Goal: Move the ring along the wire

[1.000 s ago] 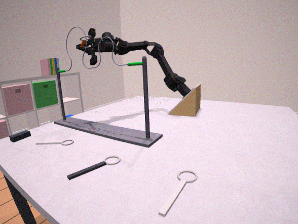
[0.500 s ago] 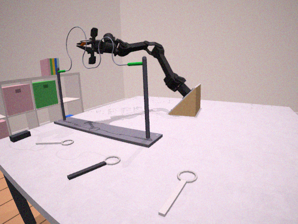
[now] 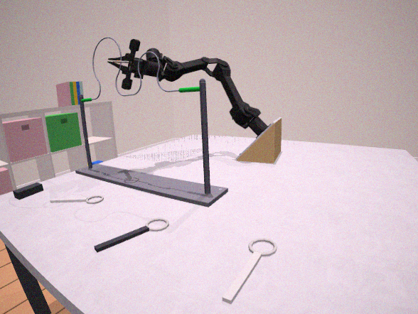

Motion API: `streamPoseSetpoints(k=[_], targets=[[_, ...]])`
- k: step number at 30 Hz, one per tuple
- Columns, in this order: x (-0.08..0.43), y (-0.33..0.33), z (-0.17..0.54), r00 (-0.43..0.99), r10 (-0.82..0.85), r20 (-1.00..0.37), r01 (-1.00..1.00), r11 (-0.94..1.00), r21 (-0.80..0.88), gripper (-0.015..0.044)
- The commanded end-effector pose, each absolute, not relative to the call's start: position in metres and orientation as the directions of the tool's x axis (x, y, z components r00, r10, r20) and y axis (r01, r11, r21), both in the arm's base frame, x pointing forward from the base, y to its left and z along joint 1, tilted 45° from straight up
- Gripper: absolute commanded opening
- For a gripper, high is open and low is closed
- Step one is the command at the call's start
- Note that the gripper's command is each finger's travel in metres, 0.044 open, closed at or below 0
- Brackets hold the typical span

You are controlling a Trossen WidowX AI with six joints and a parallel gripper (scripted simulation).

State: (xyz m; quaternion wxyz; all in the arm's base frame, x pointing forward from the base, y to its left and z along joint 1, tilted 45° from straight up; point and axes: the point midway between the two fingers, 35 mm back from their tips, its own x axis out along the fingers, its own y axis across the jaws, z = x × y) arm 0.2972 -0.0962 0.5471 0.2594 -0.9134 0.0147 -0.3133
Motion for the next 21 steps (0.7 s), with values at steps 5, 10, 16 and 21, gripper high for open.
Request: streamPoseSetpoints(k=[5,10,16,21], targets=[[0.2989,-0.0936,0.5465,0.806,-0.136,0.576,0.125,-0.912,-0.390,-0.0150],[0.2988,-0.0921,0.5474,0.806,-0.105,0.582,0.118,-0.935,-0.333,-0.0150],[0.2987,-0.0904,0.5482,0.806,-0.069,0.587,0.111,-0.958,-0.264,-0.0150],[0.2986,-0.0893,0.5487,0.807,-0.040,0.589,0.104,-0.972,-0.209,-0.0150]])
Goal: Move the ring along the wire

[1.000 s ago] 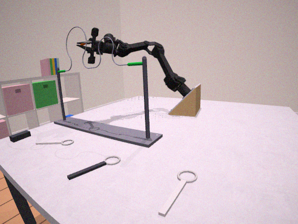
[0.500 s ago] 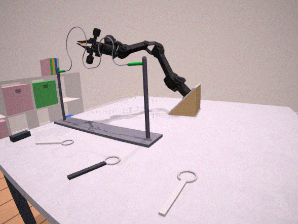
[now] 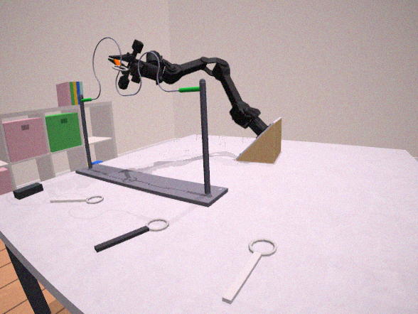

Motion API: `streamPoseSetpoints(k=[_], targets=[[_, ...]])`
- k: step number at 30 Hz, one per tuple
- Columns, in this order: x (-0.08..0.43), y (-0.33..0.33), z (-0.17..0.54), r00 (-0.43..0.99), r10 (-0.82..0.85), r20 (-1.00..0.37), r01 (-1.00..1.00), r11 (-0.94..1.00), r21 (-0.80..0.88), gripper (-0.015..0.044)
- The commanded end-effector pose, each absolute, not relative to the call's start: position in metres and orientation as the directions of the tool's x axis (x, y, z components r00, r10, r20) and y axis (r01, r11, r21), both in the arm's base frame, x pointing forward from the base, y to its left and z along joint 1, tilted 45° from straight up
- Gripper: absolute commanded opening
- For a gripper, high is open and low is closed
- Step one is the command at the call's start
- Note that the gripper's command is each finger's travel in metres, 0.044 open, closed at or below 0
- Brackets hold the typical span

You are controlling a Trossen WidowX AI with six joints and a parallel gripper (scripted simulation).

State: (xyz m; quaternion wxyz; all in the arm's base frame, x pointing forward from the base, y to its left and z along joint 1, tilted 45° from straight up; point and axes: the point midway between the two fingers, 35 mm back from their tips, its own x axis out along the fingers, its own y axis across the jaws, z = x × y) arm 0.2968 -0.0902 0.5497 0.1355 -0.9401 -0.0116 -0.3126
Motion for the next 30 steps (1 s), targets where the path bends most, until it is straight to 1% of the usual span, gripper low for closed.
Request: streamPoseSetpoints(k=[1,11,18,24,30], targets=[[0.299,-0.089,0.549,0.807,-0.035,0.590,0.103,-0.975,-0.198,-0.0150],[0.298,-0.090,0.549,0.807,0.008,0.590,0.094,-0.989,-0.115,-0.0150],[0.298,-0.095,0.549,0.807,0.017,0.590,0.092,-0.991,-0.098,-0.0150],[0.298,-0.104,0.548,0.806,0.002,0.592,0.096,-0.987,-0.127,-0.0150],[0.298,-0.117,0.546,0.804,-0.035,0.594,0.104,-0.975,-0.198,-0.0150]])
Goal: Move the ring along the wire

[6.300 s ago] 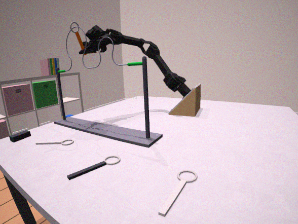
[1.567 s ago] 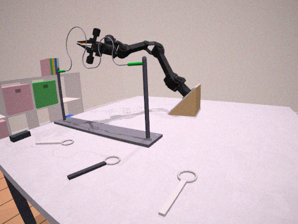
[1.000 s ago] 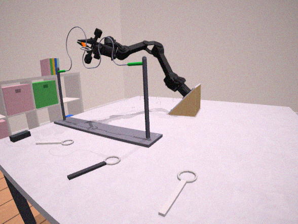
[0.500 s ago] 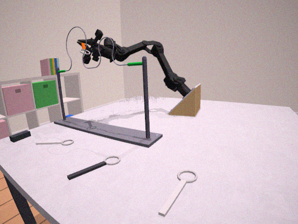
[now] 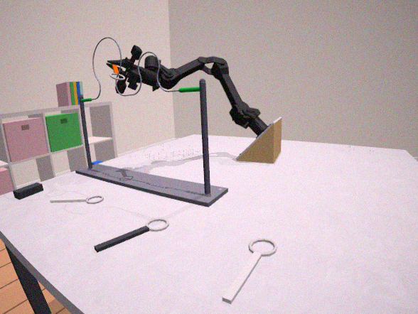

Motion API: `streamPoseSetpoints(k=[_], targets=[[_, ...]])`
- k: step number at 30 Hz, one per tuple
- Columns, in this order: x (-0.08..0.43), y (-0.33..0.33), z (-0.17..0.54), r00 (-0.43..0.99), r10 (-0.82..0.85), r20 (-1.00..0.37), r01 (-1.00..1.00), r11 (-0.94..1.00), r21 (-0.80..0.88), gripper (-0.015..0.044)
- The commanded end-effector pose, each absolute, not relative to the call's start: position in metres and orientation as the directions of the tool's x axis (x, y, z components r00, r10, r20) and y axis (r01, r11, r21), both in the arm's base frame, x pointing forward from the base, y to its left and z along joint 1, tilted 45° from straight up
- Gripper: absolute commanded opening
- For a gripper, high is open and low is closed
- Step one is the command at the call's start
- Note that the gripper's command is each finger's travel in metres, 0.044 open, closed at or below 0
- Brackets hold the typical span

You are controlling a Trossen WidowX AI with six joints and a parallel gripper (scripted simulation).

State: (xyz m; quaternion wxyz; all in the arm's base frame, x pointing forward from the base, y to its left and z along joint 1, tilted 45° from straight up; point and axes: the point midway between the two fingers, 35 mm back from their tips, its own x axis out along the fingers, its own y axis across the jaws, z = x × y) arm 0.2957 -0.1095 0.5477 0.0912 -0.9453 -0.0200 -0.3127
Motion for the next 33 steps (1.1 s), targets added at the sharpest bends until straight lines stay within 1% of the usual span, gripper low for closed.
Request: streamPoseSetpoints(k=[1,18,33], targets=[[0.298,-0.119,0.545,0.804,-0.043,0.593,0.106,-0.971,-0.214,-0.0150],[0.299,-0.164,0.523,0.801,-0.208,0.562,0.142,-0.846,-0.515,-0.0150],[0.302,-0.199,0.486,0.805,-0.361,0.471,0.176,-0.613,-0.770,-0.0150]])
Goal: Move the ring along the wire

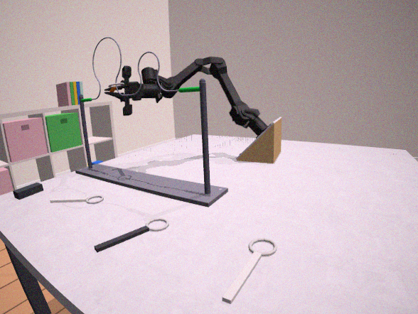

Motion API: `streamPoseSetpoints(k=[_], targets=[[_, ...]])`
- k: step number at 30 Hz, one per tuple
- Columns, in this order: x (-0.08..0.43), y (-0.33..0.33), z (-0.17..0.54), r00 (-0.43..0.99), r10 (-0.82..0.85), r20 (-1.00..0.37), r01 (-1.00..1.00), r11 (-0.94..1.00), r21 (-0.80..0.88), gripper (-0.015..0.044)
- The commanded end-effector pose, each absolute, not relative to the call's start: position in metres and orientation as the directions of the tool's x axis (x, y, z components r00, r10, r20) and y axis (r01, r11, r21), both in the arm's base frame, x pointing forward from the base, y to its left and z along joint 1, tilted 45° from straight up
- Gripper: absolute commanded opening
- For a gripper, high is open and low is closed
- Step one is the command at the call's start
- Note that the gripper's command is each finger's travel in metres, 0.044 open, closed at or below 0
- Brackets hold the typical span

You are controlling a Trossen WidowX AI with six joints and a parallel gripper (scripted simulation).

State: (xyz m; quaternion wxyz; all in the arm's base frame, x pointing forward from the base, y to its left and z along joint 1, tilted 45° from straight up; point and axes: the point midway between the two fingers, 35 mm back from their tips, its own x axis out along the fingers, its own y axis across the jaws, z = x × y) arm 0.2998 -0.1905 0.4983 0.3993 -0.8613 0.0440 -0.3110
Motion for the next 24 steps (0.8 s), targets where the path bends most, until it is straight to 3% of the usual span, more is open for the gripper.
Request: streamPoseSetpoints(k=[1,24], targets=[[0.302,-0.201,0.483,0.806,-0.370,0.462,0.178,-0.593,-0.785,-0.0150],[0.310,-0.223,0.404,0.827,-0.520,0.214,0.214,-0.063,-0.975,-0.0150]])
